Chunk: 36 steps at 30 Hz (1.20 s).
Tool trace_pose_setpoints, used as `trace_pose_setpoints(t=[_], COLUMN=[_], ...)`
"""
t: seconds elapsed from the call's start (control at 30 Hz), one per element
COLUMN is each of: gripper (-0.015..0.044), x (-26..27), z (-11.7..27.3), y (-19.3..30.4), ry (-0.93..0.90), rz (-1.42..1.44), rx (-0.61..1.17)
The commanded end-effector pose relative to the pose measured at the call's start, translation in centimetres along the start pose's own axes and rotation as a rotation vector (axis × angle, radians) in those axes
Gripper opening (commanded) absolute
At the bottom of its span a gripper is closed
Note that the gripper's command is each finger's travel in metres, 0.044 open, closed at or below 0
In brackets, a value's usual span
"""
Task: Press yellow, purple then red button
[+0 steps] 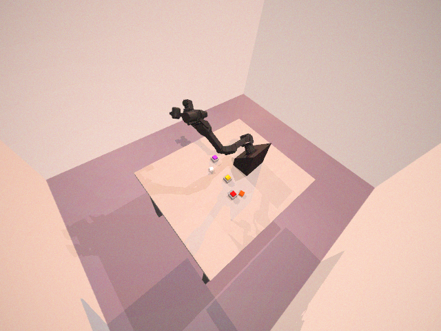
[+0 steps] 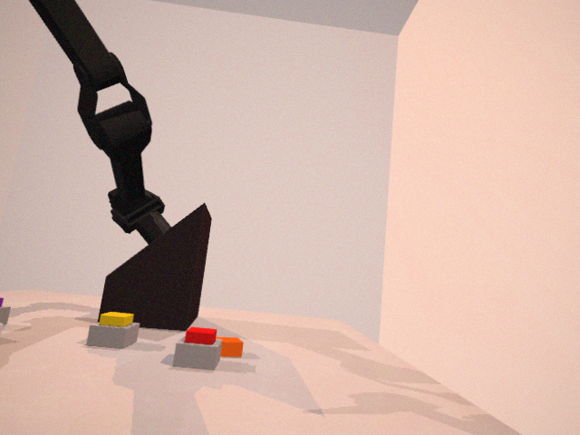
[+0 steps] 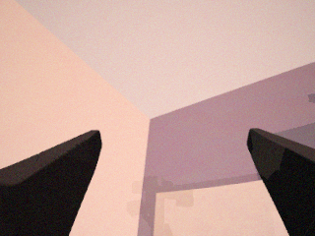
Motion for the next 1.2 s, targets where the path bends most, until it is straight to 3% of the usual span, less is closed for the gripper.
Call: trace_pose_setpoints(t=[0.0,0.23,0.43,0.67,0.9,1.17], gripper=[0.0400,0.0400,0.0400,0.0400,0.0400,0.0400], x=[-0.1,-4.0,-10.4,-20.7,-28.8,-31.7], z=[0.1,2.4,3.7,0.8,-6.3,-14.0], y=[-0.2,-9.3,-17.3,-22.7,-20.8,-10.9], ry=[-0.002,-0.066,-0.108,-0.079,0.044,0.218], rz=[-0.004,-0.193,-0.421,-0.706,-0.886,-0.882], rx=[-0.002,-0.076,-0.093,-0.003,0.213,0.587])
Point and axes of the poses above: the point midway between the two fingers, 35 mm back from their tips, its own z axis back along the fingers, its own x axis across the jaws, y = z × x, the point moved 8 cm from there along z, back along the fingers
